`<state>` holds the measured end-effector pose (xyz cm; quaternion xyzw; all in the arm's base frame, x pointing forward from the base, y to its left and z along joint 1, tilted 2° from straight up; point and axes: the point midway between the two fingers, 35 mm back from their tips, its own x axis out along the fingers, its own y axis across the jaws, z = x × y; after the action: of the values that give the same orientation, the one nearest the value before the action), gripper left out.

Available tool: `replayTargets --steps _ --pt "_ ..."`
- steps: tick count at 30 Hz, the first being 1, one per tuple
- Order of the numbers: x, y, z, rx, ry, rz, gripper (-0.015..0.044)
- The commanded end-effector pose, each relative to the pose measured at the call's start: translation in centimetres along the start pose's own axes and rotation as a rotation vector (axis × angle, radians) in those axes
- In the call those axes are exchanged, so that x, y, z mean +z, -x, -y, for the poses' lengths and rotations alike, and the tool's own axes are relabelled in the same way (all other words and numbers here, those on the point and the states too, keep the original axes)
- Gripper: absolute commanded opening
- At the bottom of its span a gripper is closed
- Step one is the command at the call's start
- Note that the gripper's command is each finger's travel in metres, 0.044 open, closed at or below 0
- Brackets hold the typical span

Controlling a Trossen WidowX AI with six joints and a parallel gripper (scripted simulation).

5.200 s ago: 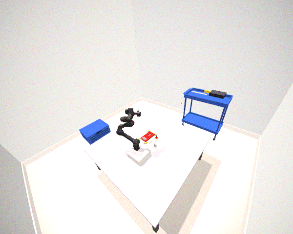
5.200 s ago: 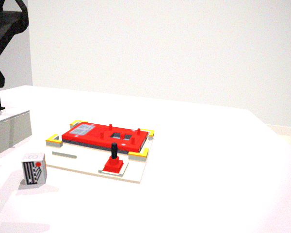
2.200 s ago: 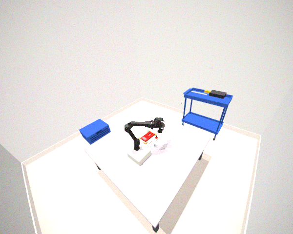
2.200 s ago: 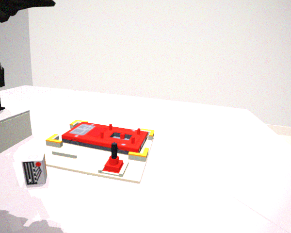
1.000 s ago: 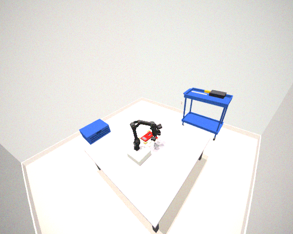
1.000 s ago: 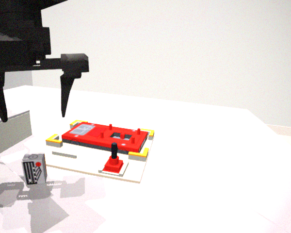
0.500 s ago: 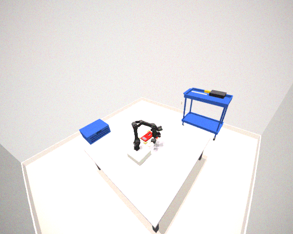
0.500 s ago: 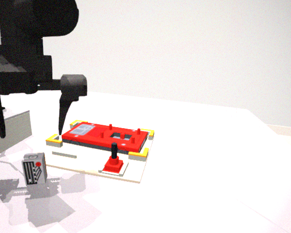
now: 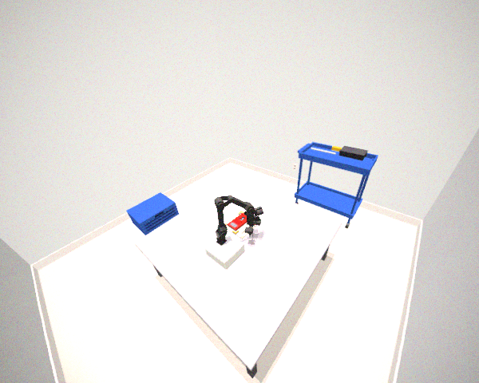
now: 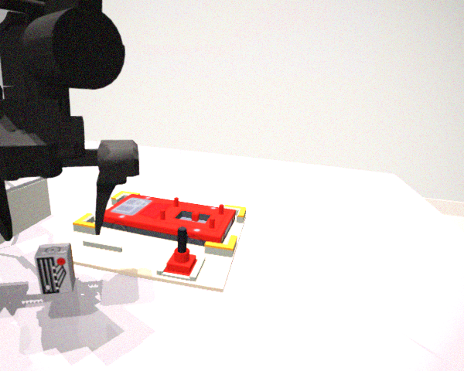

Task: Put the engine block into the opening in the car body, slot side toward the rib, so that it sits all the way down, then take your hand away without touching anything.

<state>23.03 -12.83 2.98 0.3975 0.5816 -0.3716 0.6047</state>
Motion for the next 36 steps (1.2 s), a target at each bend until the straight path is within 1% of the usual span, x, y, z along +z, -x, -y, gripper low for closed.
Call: replayTargets --steps 1,31,36 --pt "-0.2 -1.0 0.2 -0.011 0.006 -0.009 0.044" --pt "-0.4 -5.5 0.4 -0.011 0.006 -0.01 0.044" --pt "-0.4 -5.5 0.4 -0.011 0.006 -0.01 0.0309"
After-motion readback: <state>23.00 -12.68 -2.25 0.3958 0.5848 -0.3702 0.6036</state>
